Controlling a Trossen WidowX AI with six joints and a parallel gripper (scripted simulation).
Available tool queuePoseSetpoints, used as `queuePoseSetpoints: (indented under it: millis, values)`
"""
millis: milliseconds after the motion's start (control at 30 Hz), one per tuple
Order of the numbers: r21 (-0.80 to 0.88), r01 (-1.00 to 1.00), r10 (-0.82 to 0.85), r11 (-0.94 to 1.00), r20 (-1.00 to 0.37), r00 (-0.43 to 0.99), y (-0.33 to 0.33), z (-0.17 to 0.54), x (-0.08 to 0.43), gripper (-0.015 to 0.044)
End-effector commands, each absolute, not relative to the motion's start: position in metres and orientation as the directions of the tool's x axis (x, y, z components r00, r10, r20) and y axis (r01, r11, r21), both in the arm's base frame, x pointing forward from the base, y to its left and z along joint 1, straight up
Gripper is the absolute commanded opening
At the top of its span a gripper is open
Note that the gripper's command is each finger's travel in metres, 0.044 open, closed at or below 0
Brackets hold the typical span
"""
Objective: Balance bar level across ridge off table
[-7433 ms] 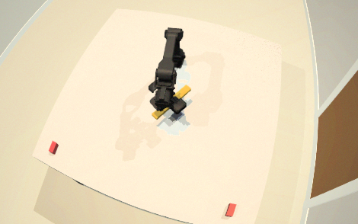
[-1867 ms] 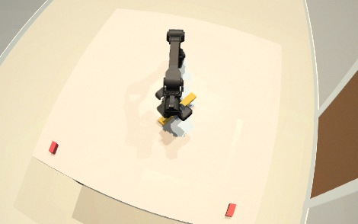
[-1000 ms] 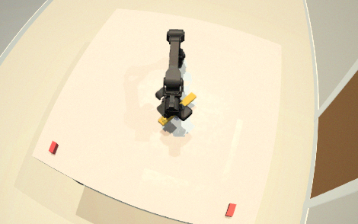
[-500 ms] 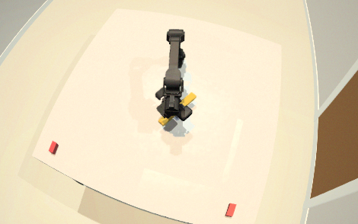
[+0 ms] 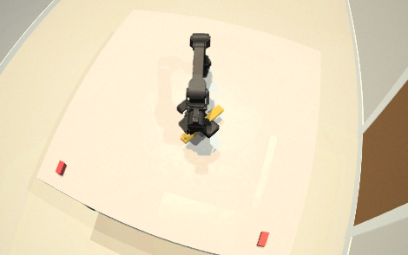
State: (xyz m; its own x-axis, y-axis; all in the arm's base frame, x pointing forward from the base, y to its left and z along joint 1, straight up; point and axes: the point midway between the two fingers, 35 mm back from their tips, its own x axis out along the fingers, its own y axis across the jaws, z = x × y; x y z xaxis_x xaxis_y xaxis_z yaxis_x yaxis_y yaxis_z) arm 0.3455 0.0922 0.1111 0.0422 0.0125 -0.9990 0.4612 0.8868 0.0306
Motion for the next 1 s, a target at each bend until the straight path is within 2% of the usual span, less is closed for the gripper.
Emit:
queuePoseSetpoints:
  millis: [0, 967]
  values:
    - [0.026, 0.461, 0.01, 0.887, -0.999, 0.037, 0.0917, 0.107, 0.345, 0.0]
    - [0.031, 0.462, 0.013, 0.886, -0.999, 0.043, 0.0919, 0.111, 0.3457, 0.0]
